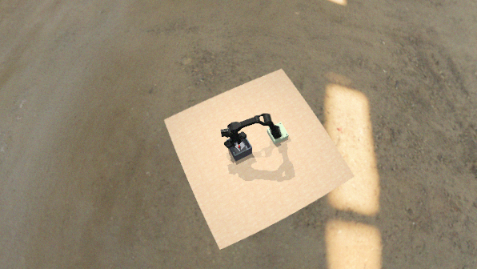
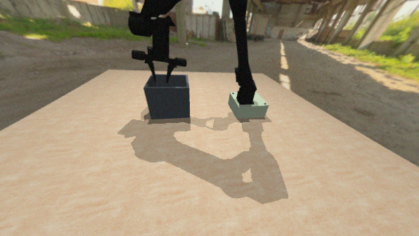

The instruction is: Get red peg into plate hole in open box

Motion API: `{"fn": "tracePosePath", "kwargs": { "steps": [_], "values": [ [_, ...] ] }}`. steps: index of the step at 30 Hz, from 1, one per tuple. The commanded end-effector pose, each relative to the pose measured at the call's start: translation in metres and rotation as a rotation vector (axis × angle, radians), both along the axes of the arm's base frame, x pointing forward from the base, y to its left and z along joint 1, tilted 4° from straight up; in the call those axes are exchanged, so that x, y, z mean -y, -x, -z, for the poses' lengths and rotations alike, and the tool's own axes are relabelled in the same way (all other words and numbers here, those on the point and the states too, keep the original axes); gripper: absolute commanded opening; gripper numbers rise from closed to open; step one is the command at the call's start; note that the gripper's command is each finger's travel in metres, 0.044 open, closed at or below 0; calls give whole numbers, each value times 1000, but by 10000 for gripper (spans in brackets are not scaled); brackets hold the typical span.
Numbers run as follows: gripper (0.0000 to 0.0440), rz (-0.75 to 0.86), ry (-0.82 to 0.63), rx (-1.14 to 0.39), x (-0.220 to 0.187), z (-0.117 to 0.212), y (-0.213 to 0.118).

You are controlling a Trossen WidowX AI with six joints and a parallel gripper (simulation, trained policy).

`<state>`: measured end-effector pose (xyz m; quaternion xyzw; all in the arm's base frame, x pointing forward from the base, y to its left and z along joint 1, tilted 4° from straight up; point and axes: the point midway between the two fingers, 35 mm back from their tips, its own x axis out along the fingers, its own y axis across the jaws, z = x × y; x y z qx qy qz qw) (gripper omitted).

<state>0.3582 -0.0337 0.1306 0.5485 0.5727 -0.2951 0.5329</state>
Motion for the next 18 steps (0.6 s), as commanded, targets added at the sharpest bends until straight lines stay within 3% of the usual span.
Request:
{"fn": "tracePosePath", "kwargs": {
  "steps": [1, 10, 18],
  "values": [
    [209, -4, -31, 17, 1, -7, -4],
    [241, -12, -86, 62, 8, -24, -13],
    [225, -42, -92, 114, 18, -33, -22]
  ]
}}
